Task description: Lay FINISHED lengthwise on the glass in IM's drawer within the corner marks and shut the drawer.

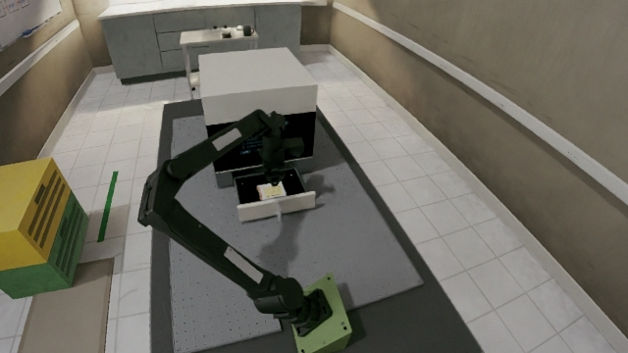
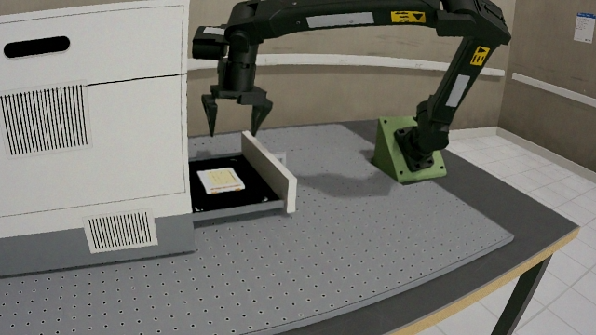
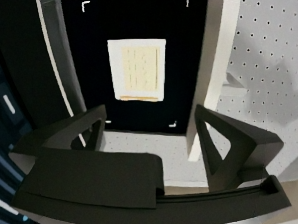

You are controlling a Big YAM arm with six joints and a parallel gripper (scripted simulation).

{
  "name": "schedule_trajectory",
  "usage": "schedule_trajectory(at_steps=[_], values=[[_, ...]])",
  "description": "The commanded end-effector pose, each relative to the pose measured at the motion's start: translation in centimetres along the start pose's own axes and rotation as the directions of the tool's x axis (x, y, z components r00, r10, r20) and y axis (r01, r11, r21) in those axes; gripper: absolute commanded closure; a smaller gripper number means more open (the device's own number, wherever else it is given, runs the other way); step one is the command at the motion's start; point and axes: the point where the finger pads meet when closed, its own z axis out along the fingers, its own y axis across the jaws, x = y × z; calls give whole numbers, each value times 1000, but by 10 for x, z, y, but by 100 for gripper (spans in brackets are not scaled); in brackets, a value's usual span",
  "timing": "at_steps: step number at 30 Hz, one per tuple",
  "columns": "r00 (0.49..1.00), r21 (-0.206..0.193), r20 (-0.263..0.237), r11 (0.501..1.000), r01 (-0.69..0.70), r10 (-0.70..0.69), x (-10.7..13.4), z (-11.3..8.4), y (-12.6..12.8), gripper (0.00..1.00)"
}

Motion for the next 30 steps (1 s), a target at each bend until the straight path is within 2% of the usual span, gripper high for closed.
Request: schedule_trajectory(at_steps=[1, 2, 4, 14, 19, 21, 30], values=[[1000, -7, 4, 1000, 6, -6, -3, -9, -5, 8], [1000, 7, 0, 1000, 9, -9, -6, 1, -6, 8], [1000, -13, 7, 1000, 7, -7, -3, -14, -8, 8], [1000, -11, 6, 1000, 8, -8, -3, -20, -19, 8], [1000, 0, 2, 1000, 10, -10, -5, -14, -22, 8], [1000, -12, 7, 1000, 7, -7, -3, -25, -25, 8], [1000, -12, 6, 1000, 7, -7, -3, -31, -35, 8]])
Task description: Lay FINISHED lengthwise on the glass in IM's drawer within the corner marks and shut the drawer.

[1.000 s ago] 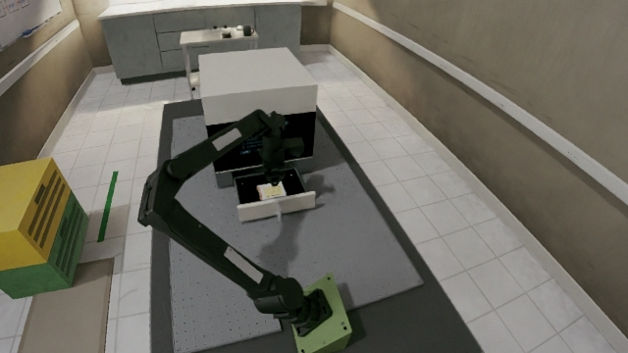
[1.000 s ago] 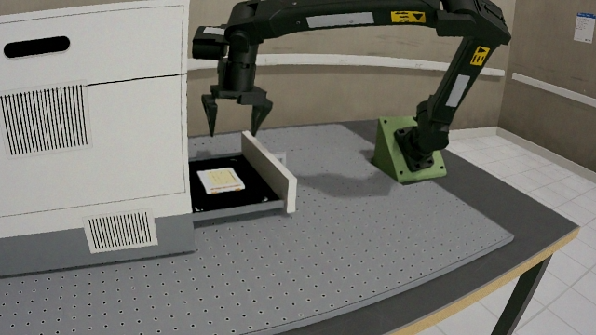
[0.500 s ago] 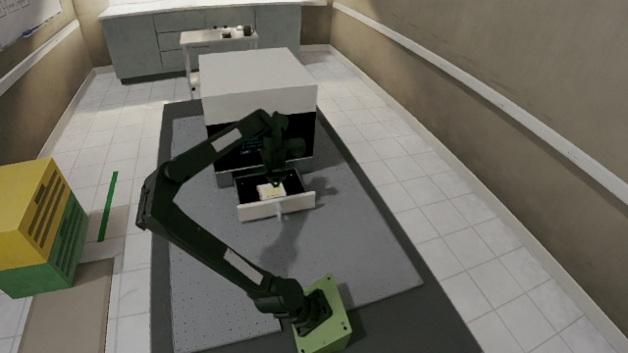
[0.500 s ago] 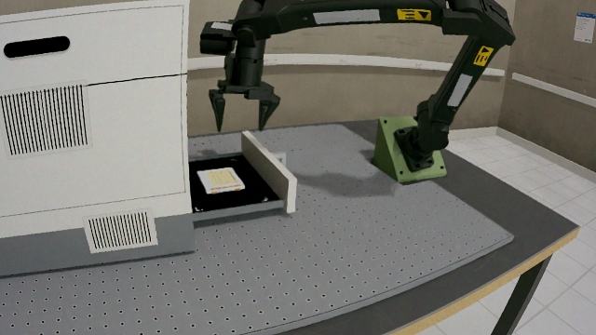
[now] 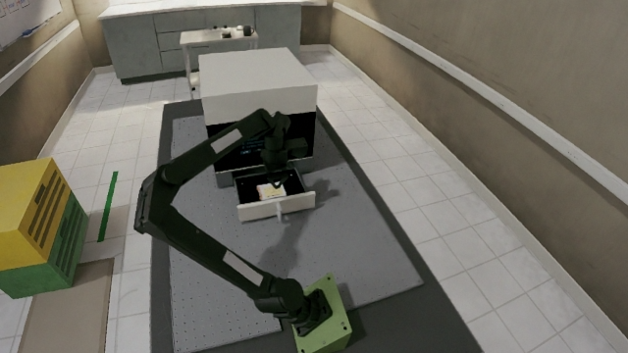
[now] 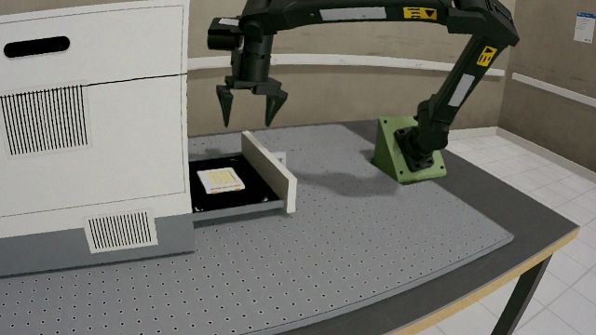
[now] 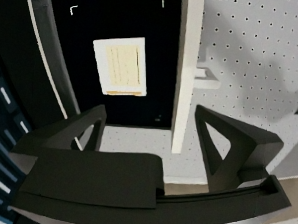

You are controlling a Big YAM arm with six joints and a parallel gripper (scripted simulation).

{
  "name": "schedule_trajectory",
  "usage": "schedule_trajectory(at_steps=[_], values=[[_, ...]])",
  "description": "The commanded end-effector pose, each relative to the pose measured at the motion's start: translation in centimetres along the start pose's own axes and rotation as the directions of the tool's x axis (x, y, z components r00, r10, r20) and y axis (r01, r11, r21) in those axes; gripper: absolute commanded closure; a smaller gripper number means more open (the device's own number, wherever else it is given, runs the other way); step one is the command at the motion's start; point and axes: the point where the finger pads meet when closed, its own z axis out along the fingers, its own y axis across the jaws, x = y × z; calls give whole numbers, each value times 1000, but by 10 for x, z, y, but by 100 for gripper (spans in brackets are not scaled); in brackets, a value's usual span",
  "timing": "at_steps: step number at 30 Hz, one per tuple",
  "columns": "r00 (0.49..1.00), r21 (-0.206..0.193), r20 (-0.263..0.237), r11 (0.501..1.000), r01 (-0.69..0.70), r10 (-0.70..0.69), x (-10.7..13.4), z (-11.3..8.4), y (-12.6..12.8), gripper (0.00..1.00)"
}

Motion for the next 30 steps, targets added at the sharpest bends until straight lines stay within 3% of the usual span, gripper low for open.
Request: schedule_trajectory(at_steps=[1, 6, 8, 20, 23, 25, 30], values=[[1000, -10, 5, 1000, 7, -7, -3, -11, -7, 8], [1000, -1, 3, 1000, 16, -16, -2, -6, -9, 8], [1000, -12, 6, 1000, 9, -9, -2, -16, -12, 8], [1000, -8, 4, 1000, 7, -7, -3, -23, -26, 8], [1000, 4, 1, 1000, 20, -20, 0, -16, -25, 8], [1000, -11, 6, 1000, 9, -9, -2, -27, -29, 8], [1000, -11, 6, 1000, 9, -9, -2, -30, -34, 8]])
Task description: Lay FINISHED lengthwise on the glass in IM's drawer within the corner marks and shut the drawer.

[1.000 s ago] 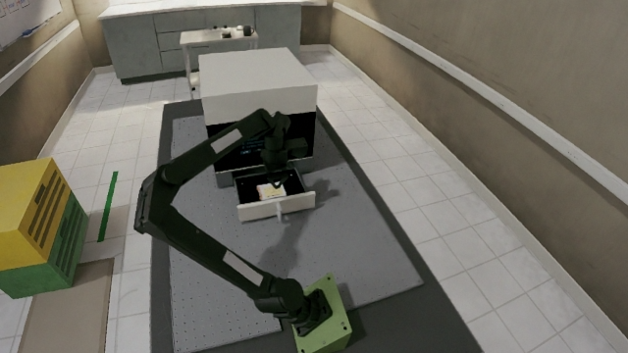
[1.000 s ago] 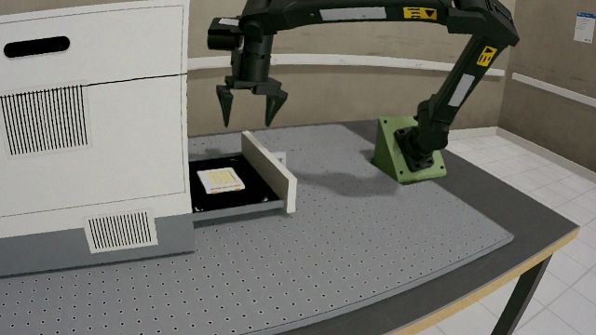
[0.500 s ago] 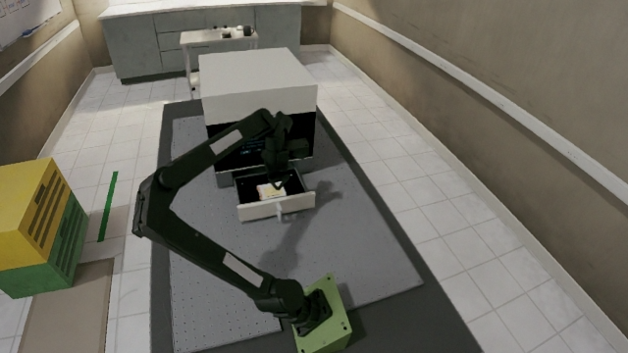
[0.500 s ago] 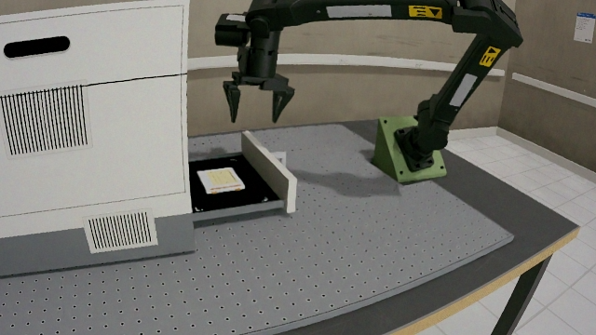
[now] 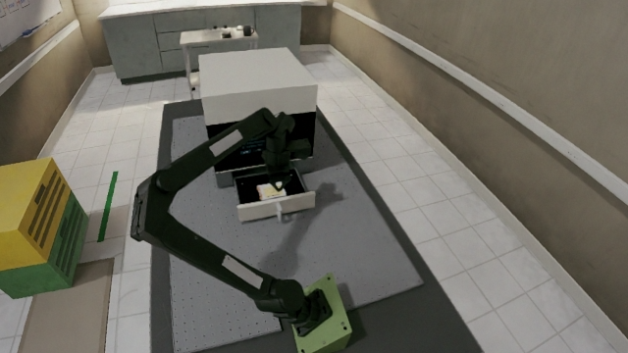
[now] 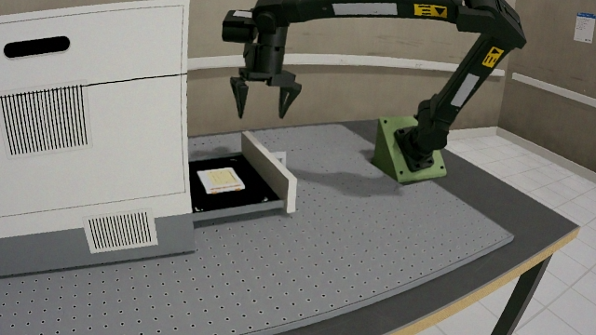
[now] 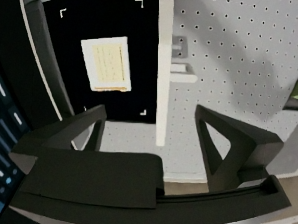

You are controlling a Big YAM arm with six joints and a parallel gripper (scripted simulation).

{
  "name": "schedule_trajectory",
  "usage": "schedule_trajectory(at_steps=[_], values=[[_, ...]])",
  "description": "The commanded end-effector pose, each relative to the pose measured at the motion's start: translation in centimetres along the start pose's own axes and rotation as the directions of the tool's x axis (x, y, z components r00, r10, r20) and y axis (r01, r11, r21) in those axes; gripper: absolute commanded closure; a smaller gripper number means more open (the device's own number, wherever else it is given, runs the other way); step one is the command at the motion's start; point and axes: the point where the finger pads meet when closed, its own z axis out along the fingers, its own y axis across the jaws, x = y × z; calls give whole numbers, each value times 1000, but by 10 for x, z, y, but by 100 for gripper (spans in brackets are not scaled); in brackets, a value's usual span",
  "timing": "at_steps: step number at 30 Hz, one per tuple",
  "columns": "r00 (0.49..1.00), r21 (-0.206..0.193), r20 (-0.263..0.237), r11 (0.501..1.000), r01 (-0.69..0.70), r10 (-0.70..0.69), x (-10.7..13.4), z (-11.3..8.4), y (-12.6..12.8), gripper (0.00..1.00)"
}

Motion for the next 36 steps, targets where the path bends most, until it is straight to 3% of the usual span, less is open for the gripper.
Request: schedule_trajectory(at_steps=[1, 9, 10, 11, 36], values=[[1000, -16, 7, 1000, 8, -8, -2, -13, -7, 8], [1000, -14, 6, 1000, 6, -6, -3, -16, -14, 8], [1000, 1, 2, 1000, 20, -20, 1, -9, -13, 8], [1000, -9, 5, 1000, 14, -14, 0, -16, -15, 8], [1000, -9, 5, 1000, 15, -15, -3, -13, -14, 8]])
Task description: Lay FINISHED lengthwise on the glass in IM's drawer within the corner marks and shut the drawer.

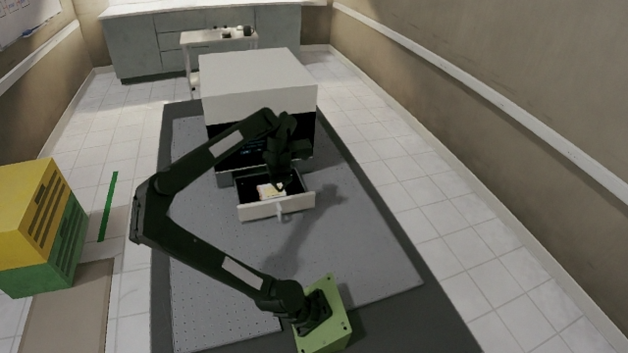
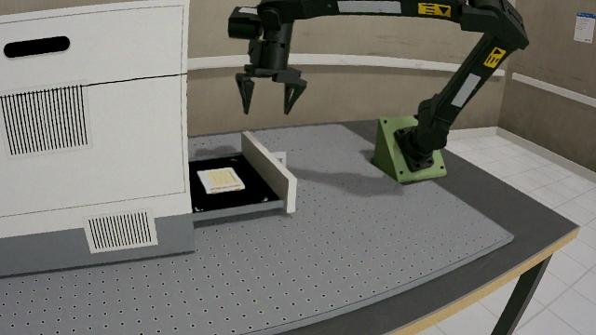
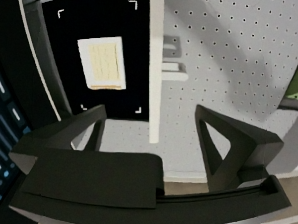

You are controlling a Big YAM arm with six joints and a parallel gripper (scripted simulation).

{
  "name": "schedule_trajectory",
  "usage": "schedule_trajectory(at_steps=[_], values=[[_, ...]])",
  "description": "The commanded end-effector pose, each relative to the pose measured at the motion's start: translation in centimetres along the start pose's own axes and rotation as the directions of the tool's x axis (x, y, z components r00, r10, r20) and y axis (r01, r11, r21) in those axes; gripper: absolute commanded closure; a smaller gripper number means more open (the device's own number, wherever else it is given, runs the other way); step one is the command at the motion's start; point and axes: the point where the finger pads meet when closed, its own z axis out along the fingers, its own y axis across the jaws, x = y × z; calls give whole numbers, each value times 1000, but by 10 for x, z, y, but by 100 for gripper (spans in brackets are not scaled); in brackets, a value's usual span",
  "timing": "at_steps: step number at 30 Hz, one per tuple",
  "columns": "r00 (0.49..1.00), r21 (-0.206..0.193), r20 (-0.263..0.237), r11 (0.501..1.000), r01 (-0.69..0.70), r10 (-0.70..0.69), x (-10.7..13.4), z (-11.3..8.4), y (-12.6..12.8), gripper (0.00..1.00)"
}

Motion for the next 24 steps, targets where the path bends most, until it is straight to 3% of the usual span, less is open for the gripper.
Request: schedule_trajectory(at_steps=[1, 16, 22, 24], values=[[1000, -8, 5, 1000, 7, -7, -2, -5, -3, 8], [1000, -8, 5, 1000, 7, -7, -2, -5, -3, 8], [971, 2, -1, 971, 239, -239, 7, 23, -18, 21], [971, 2, -1, 971, 239, -239, 7, 23, -18, 21]])
